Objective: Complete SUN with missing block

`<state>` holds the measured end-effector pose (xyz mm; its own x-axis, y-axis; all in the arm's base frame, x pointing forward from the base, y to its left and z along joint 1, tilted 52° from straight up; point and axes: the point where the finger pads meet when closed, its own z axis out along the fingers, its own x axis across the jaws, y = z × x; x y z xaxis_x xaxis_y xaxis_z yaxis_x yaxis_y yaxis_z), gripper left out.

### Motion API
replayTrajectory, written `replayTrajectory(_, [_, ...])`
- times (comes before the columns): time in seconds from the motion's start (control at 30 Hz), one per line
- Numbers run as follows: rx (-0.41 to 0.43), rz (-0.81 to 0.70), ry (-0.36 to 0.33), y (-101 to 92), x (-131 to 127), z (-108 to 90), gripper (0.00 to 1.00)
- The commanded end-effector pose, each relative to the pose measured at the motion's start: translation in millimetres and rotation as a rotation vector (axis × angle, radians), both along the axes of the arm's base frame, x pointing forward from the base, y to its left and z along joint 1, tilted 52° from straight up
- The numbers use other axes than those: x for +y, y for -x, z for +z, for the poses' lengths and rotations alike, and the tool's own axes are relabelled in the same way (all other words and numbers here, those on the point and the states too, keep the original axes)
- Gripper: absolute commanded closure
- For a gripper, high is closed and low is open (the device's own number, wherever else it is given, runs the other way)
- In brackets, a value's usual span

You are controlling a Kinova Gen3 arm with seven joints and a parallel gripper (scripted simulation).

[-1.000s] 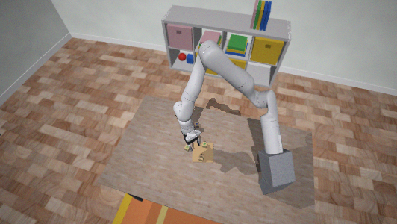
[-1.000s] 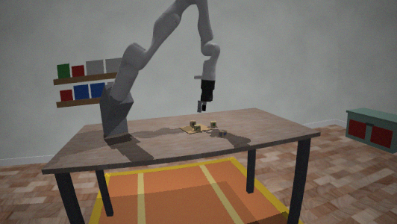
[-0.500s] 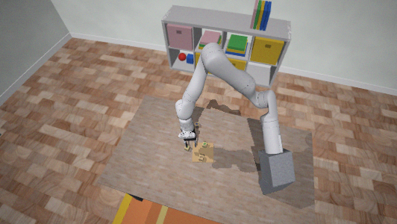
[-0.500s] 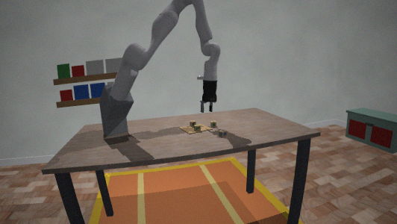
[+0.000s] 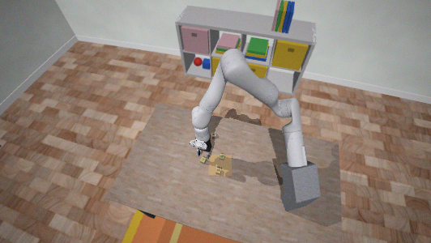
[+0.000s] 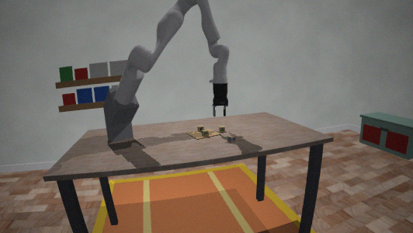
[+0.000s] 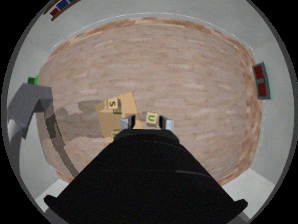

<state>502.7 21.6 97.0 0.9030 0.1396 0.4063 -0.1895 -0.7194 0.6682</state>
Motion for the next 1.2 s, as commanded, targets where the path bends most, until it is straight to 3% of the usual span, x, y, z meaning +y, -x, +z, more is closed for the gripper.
replayTrajectory(0.0, [-0.026, -0.012, -0.006, -1.7, 1.3, 1.8, 0.00])
replayTrajectory(0.23, [-0.086, -0.051, -0.033, -6.2, 1.1, 6.1, 0.00])
replayTrajectory(0.67, [-0.106, -0.063, -0.042, -7.7, 1.1, 7.6, 0.00])
replayTrajectory(0.7, [-0.106, -0.063, -0.042, -7.7, 1.1, 7.6, 0.13])
replayTrajectory(1.17, [-0.106, -0.063, -0.042, -7.7, 1.1, 7.6, 0.13])
